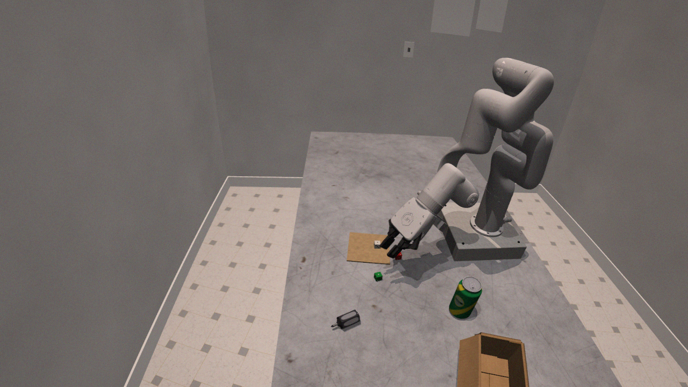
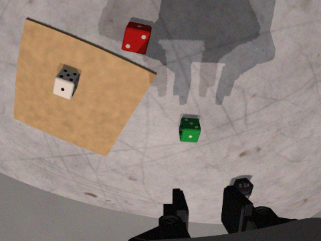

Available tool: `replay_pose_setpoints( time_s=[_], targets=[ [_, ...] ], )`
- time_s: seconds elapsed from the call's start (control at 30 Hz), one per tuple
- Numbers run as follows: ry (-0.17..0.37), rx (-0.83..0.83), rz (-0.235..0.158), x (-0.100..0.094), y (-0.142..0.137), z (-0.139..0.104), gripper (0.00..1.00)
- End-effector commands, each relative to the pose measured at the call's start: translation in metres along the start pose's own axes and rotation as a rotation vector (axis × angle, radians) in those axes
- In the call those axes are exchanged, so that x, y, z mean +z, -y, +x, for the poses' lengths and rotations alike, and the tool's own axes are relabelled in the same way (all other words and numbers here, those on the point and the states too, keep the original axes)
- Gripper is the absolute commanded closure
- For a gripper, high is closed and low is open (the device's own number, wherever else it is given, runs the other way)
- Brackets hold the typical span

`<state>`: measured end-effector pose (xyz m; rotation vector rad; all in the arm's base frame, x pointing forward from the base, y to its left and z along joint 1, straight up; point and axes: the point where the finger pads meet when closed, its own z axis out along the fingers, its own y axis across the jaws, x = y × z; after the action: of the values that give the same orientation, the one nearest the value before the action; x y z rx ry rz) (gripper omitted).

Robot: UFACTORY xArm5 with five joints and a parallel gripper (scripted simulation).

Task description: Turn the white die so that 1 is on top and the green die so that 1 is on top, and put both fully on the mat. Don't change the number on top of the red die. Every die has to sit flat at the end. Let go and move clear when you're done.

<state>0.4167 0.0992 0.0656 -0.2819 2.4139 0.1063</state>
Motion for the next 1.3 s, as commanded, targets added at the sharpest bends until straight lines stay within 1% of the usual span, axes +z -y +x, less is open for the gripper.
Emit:
replay_pose_setpoints(
  time_s=[0.0,0.23,0.3,0.33,0.4,0.43,0.47,0.5,0.53,0.57,0.63,0.67,0.73,0.8,0.87,0.93,1.0,1.13,1.17,1.27],
  targets=[
    [-0.166,0.000,0.000,0.003,0.000,-0.010,0.64],
    [-0.309,0.001,0.001,0.006,0.000,-0.019,0.64],
    [-0.309,0.001,0.001,0.006,0.000,-0.019,0.64],
    [-0.330,0.001,0.001,0.007,0.000,-0.020,0.64],
    [-0.405,0.001,0.001,0.008,0.000,-0.025,0.64],
    [-0.412,0.001,0.001,0.008,0.000,-0.025,0.64],
    [-0.444,0.001,0.001,0.008,0.000,-0.027,0.64],
    [-0.451,0.001,0.001,0.008,0.000,-0.028,0.64],
    [-0.488,0.001,0.001,0.009,0.000,-0.030,0.64],
    [-0.489,0.001,0.001,0.009,0.000,-0.030,0.64],
    [-0.552,0.001,0.001,0.010,0.000,-0.034,0.64],
    [-0.557,0.001,0.001,0.010,0.000,-0.034,0.64],
    [-0.614,0.001,0.001,0.011,0.000,-0.038,0.64],
    [-0.658,0.002,0.001,0.011,0.000,-0.040,0.64],
    [-0.658,0.002,0.001,0.011,0.000,-0.040,0.64],
    [-0.687,0.002,0.001,0.012,0.000,-0.042,0.64],
    [-0.704,0.002,0.001,0.011,0.000,-0.043,0.64],
    [-0.712,0.002,0.002,0.011,0.000,-0.044,0.64],
    [-0.712,0.002,0.002,0.011,0.000,-0.044,0.00],
    [-0.712,0.002,0.002,0.011,0.000,-0.044,0.00]
  ],
)
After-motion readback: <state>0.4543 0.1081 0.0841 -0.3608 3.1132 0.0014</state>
